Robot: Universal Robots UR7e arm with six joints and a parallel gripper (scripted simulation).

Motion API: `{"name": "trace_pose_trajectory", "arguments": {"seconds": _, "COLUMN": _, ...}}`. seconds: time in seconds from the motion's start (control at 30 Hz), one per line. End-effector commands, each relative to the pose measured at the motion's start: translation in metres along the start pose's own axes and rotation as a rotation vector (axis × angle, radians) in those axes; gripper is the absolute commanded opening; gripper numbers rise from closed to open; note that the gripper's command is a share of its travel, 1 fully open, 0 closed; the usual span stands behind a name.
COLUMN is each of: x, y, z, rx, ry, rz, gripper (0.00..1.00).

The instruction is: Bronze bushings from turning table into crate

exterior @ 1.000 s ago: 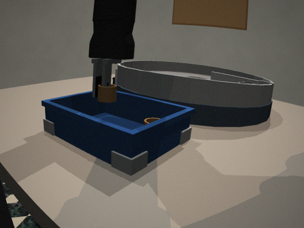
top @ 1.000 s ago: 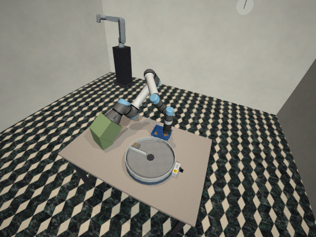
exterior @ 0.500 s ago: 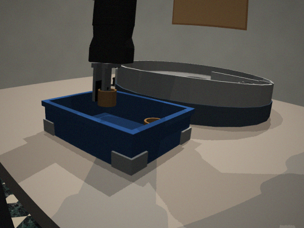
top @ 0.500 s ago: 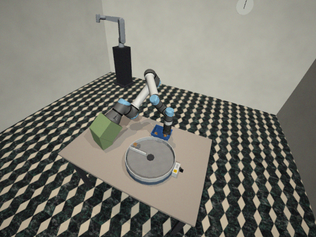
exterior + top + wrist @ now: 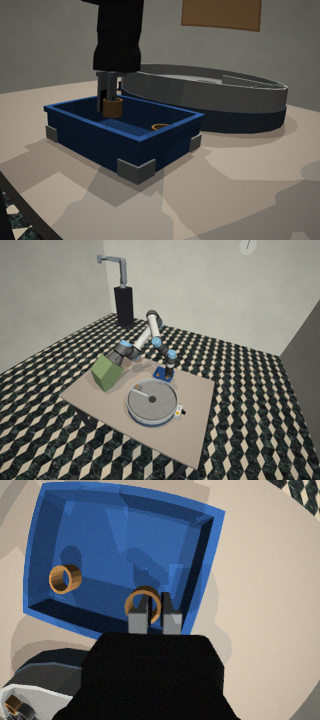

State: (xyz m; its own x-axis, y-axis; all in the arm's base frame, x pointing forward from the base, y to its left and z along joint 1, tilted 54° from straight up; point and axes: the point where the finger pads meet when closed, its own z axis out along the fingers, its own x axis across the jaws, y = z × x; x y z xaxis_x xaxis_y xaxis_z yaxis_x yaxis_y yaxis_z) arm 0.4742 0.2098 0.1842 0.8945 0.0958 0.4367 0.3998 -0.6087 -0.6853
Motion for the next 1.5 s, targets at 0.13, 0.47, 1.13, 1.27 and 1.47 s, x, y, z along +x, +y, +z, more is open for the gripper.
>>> {"name": "trace_pose_trajectory", "arguments": {"seconds": 0.13, "x": 0.000, "y": 0.000, "z": 0.008, "rx": -0.001, "ry": 0.001, "rz": 0.000, "gripper": 0.00}}
{"name": "trace_pose_trajectory", "arguments": {"seconds": 0.47, "x": 0.000, "y": 0.000, "z": 0.008, "rx": -0.001, "ry": 0.001, "rz": 0.000, "gripper": 0.00}}
{"name": "trace_pose_trajectory", "arguments": {"seconds": 1.13, "x": 0.000, "y": 0.000, "z": 0.018, "rx": -0.001, "ry": 0.001, "rz": 0.000, "gripper": 0.00}}
{"name": "trace_pose_trajectory", "arguments": {"seconds": 1.27, "x": 0.000, "y": 0.000, "z": 0.020, "rx": -0.002, "ry": 0.002, "rz": -0.001, "gripper": 0.00}}
{"name": "trace_pose_trajectory", "arguments": {"seconds": 1.47, "x": 0.000, "y": 0.000, "z": 0.020, "rx": -0.002, "ry": 0.002, "rz": -0.001, "gripper": 0.00}}
